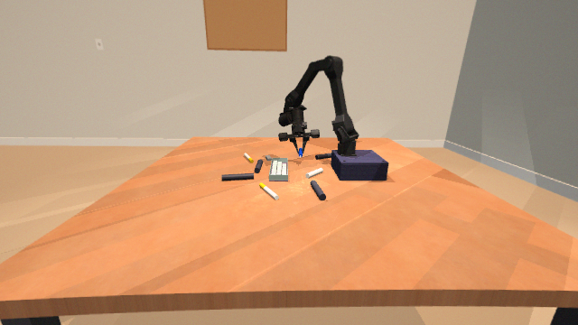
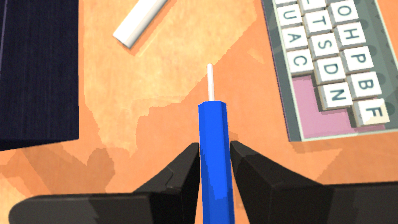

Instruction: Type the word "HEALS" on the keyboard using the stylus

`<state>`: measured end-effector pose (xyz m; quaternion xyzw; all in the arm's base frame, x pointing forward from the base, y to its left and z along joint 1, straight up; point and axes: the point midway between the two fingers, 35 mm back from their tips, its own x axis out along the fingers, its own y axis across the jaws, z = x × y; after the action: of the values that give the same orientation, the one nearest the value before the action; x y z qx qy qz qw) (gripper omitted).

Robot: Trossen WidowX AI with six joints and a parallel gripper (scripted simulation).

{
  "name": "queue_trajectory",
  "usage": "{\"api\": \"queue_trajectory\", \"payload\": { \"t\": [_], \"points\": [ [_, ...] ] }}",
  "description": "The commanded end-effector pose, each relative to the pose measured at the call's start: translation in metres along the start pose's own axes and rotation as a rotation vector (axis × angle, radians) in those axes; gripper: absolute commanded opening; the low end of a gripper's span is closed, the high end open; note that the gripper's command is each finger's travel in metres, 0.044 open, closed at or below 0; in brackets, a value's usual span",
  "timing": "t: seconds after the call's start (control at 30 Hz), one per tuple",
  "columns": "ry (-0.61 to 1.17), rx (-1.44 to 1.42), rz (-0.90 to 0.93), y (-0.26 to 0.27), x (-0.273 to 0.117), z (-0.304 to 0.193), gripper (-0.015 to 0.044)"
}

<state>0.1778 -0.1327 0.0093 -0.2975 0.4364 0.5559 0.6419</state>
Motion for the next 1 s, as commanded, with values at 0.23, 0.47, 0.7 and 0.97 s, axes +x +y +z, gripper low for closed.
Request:
{"api": "queue_trajectory", "payload": {
  "t": [0.23, 0.47, 0.7, 0.97],
  "points": [
    [0.190, 0.061, 0.181, -0.011, 0.006, 0.012, 0.0000],
    [0.338, 0.099, 0.269, -0.015, 0.007, 0.019, 0.0000],
    [0.497, 0.116, 0.320, -0.023, 0.008, 0.027, 0.0000],
    [0.686, 0.115, 0.338, -0.033, 0.009, 0.040, 0.0000]
  ]
}}
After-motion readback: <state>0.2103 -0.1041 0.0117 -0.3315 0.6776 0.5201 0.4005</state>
